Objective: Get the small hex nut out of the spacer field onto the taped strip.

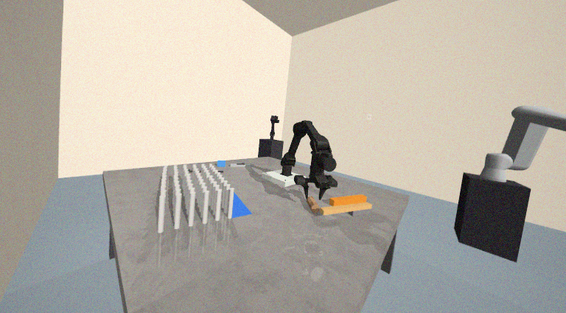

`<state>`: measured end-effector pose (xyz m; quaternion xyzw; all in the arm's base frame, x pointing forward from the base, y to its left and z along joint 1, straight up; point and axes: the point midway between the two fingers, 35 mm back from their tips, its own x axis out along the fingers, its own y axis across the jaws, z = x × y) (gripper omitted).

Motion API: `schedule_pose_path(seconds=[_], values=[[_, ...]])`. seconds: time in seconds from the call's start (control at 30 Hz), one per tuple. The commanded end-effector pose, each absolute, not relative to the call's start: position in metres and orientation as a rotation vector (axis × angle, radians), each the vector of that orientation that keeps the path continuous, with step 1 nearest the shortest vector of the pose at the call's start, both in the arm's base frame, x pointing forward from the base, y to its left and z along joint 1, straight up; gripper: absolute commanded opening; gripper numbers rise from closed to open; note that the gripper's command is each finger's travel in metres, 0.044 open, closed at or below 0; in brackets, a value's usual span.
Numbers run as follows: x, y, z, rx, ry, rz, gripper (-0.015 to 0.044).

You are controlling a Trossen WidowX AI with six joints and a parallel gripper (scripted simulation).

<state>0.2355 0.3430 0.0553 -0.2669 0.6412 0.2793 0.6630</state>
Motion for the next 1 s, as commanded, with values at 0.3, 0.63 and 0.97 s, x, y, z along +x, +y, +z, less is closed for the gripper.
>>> schedule_pose_path(seconds=[0.3, 0.63, 0.97], values=[[0.235, 0.344, 0.031, -0.6, 1.454, 0.632, 0.028], [0.234, 0.343, 0.019, -0.6, 1.454, 0.632, 0.0254], [0.234, 0.343, 0.019, -0.6, 1.454, 0.632, 0.0128]])
